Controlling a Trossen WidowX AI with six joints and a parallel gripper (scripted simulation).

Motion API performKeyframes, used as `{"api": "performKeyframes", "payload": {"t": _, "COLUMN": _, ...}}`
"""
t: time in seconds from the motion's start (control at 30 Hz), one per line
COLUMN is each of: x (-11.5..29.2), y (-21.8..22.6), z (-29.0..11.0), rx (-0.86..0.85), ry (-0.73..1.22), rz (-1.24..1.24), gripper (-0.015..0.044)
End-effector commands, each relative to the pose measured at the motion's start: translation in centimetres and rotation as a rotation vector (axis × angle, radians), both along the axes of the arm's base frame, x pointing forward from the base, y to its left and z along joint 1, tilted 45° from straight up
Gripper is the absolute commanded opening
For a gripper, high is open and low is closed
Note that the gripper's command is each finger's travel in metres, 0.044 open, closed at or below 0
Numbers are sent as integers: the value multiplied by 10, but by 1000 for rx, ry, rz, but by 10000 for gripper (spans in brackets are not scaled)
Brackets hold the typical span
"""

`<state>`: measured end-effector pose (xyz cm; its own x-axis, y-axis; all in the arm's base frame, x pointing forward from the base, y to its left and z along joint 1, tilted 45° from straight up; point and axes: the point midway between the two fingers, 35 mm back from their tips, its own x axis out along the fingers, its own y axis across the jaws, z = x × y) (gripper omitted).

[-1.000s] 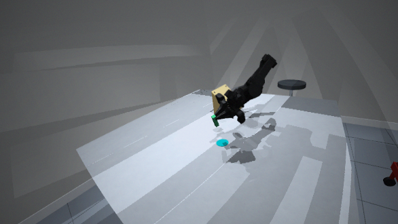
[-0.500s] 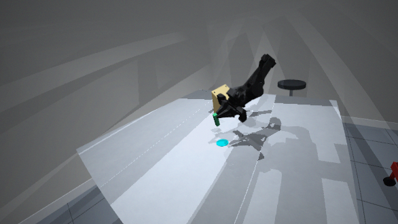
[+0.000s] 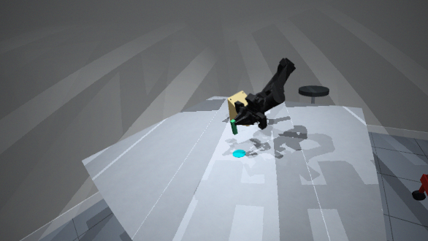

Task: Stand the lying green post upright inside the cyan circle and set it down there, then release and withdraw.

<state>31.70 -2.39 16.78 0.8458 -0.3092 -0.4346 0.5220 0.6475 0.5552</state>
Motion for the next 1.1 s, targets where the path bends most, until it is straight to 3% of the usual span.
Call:
{"api": "performKeyframes", "payload": {"t": 0.0, "x": -3, "y": 0, "z": 0, "rx": 8, "ry": -24, "rz": -14, "gripper": 23}}
{"api": "performKeyframes", "payload": {"t": 1.07, "x": -14, "y": 0, "z": 7, "rx": 47, "ry": -156, "rz": -78, "gripper": 23}}
